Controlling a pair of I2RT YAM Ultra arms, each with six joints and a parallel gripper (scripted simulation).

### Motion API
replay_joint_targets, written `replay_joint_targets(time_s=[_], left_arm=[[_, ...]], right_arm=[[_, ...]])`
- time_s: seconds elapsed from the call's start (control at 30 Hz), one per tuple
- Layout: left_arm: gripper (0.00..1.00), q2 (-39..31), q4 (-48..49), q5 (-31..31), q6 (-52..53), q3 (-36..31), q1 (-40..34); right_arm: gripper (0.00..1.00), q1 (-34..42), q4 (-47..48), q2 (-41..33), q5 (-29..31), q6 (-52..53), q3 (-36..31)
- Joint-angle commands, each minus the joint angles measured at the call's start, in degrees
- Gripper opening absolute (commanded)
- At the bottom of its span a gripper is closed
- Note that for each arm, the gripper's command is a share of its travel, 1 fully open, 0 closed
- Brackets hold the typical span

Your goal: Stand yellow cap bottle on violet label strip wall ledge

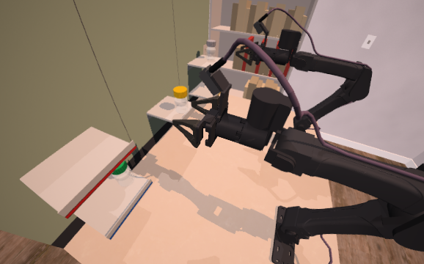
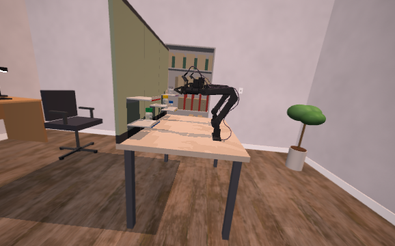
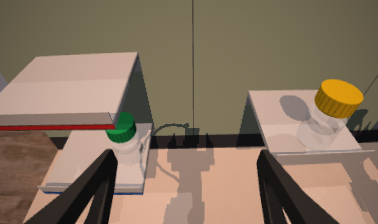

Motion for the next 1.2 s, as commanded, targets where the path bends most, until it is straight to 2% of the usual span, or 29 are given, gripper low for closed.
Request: replay_joint_targets(time_s=[0.0,0.23,0.5,0.6,0.8,0.93,1.0,1.03,1.17], left_arm=[[0.89,-2.1,-4.6,5.5,0.4,3.2,4.0],[0.89,-3.2,-5.8,7.8,0.5,5.0,9.7],[0.89,-1.7,-11.4,8.9,0.0,7.4,8.1],[0.89,0.1,-17.3,9.3,-0.2,12.1,5.2],[0.89,5.6,-30.8,10.1,-0.3,26.3,-4.7],[0.89,9.4,-38.5,10.1,-0.4,35.9,-10.8],[0.89,9.4,-38.5,10.1,-0.4,35.9,-10.8],[0.89,11.1,-41.4,9.7,-0.6,40.5,-12.5],[0.89,14.4,-48.5,10.4,-0.6,49.3,-18.4]], right_arm=[[1.0,-0.7,1.1,-1.3,-0.3,-0.2,-0.2],[1.0,-0.7,1.1,-1.3,-0.3,-0.2,-0.2],[1.0,0.9,5.0,-0.7,2.5,0.9,-1.0],[1.0,4.2,10.6,0.5,6.1,1.8,-2.9],[1.0,15.1,24.0,5.5,12.3,3.2,-9.0],[1.0,19.8,31.4,10.6,14.6,3.3,-10.8],[1.0,19.8,31.4,10.6,14.6,3.3,-10.8],[1.0,20.8,34.1,12.4,15.3,3.1,-11.2],[1.0,24.6,39.6,17.8,16.7,3.4,-11.9]])
